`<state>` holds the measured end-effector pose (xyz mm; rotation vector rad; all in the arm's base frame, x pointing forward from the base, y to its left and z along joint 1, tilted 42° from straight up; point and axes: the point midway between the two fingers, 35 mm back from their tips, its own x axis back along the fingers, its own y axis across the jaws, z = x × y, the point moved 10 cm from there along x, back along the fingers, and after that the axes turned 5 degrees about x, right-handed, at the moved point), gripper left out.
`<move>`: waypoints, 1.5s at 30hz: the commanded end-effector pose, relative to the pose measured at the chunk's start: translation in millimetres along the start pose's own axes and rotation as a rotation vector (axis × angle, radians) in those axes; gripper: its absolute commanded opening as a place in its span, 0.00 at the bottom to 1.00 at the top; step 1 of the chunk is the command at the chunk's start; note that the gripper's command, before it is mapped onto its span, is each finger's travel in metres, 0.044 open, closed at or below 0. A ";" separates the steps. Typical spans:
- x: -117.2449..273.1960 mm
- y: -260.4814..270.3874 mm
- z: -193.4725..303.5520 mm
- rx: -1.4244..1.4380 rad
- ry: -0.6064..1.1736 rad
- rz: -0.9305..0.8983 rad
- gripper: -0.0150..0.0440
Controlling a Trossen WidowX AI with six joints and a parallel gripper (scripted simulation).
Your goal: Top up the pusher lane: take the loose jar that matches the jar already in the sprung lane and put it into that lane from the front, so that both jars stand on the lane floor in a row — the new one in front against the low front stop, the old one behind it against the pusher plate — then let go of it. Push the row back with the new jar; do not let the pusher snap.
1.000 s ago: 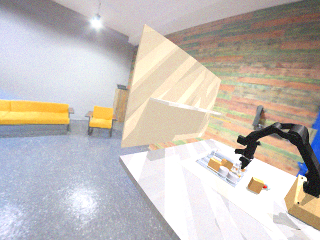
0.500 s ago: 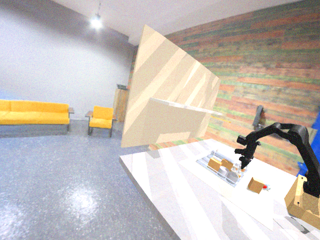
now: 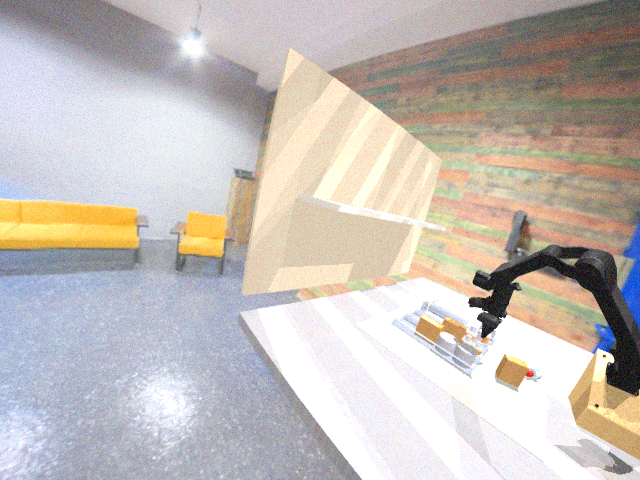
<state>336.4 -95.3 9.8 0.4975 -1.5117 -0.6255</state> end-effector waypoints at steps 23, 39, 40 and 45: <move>-5.8 0.7 -4.8 0.009 -0.019 -0.002 0.25; -11.2 0.8 -4.1 0.009 -0.019 -0.003 0.25; -11.6 0.8 -4.1 0.009 -0.019 -0.003 0.25; -13.3 0.8 -3.8 0.009 -0.019 -0.003 0.25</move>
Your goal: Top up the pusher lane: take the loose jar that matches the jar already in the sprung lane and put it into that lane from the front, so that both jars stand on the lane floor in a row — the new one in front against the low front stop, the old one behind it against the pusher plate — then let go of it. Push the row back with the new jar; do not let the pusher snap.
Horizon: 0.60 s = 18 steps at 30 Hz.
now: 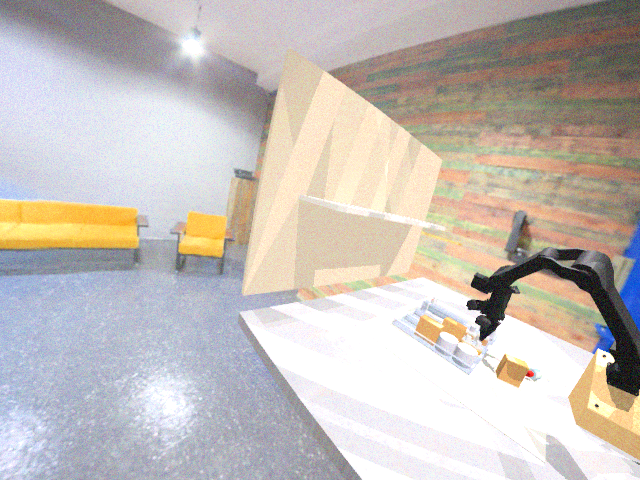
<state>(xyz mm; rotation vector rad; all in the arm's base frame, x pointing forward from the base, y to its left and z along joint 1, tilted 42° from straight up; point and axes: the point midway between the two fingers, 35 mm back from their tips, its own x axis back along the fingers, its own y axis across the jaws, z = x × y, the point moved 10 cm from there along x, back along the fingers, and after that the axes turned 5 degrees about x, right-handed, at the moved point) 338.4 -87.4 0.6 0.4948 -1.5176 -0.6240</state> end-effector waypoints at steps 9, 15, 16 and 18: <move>-4.1 0.9 -1.8 0.008 -0.014 -0.006 0.25; -6.1 1.0 -1.4 0.008 -0.014 -0.006 0.25; -6.4 1.0 -1.3 0.008 -0.014 -0.006 0.25; -7.1 1.0 -1.2 0.008 -0.014 -0.006 0.25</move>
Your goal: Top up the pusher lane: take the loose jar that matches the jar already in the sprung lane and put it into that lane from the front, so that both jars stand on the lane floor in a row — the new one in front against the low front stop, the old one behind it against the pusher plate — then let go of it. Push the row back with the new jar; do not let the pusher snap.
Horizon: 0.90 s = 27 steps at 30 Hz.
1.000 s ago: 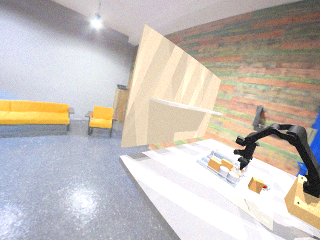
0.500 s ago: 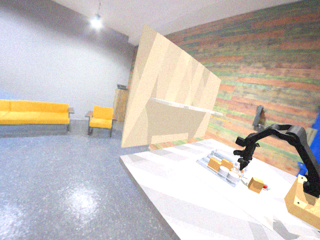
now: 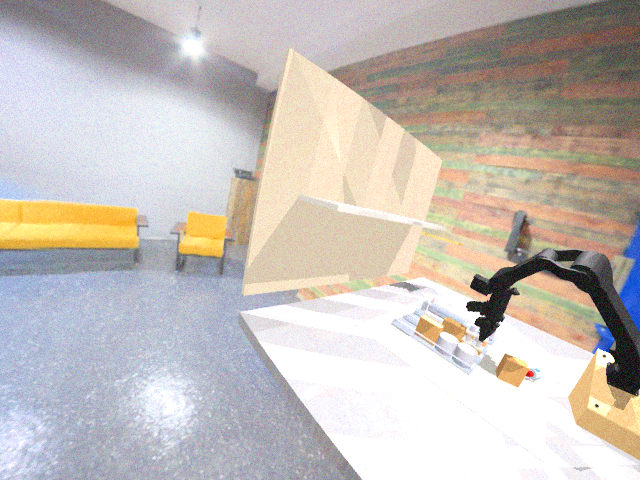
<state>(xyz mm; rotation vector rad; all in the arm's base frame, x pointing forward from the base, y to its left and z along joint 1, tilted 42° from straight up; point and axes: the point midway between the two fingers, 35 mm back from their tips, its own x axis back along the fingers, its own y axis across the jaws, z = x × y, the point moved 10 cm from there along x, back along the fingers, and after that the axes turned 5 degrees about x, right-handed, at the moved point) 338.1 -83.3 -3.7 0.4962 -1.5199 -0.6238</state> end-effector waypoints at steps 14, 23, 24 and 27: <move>-4.6 0.9 -0.4 0.006 -0.012 -0.006 0.25; -4.7 1.0 1.1 0.006 -0.012 -0.006 0.25; -4.7 1.0 1.3 0.006 -0.012 -0.006 0.25; -4.7 1.0 1.8 0.006 -0.012 -0.006 0.25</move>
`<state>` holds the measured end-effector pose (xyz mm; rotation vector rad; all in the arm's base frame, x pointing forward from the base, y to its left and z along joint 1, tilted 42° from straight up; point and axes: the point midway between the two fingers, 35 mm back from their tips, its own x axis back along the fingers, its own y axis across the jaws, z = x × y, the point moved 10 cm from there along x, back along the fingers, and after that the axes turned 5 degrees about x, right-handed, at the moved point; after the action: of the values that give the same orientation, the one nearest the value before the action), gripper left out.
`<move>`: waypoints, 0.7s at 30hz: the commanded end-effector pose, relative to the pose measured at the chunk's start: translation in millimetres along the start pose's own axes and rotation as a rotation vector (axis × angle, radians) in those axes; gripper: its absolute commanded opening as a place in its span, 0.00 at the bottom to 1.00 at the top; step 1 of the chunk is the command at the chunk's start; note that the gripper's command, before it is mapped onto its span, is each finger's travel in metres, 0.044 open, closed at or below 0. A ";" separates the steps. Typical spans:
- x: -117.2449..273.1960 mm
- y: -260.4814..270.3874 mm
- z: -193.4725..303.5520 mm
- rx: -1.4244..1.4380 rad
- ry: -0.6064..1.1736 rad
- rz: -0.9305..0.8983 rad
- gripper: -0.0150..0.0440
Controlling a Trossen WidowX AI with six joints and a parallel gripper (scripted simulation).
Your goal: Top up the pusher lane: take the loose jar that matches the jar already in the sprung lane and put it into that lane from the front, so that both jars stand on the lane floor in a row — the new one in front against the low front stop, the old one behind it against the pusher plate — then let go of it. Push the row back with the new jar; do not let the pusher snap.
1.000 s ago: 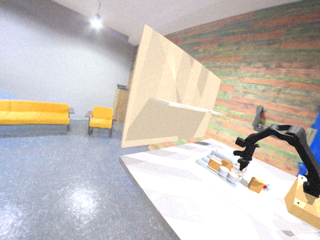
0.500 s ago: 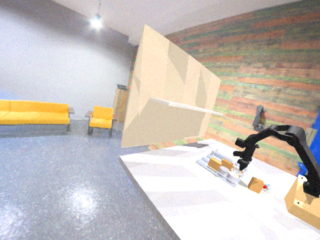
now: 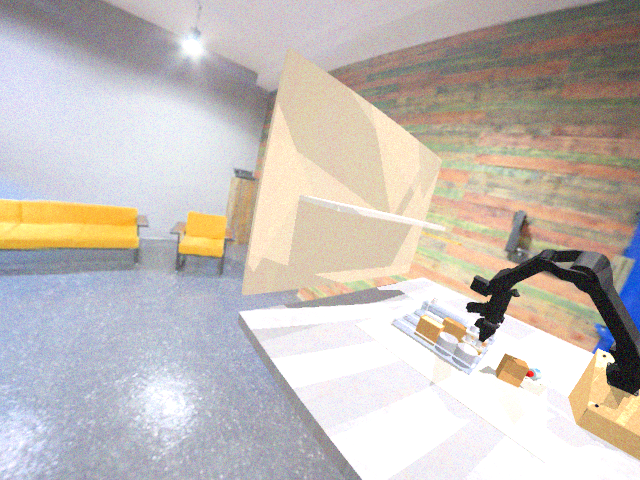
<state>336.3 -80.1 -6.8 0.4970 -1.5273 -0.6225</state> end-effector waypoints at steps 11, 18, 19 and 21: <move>-0.4 0.9 1.5 0.002 -0.006 -0.006 0.25; -0.5 1.0 2.7 0.002 -0.005 -0.007 0.25; -0.5 1.0 2.9 0.002 -0.005 -0.007 0.25; -0.5 1.0 3.2 0.002 -0.005 -0.007 0.25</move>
<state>332.6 -79.4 -6.6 0.4954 -1.5249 -0.6251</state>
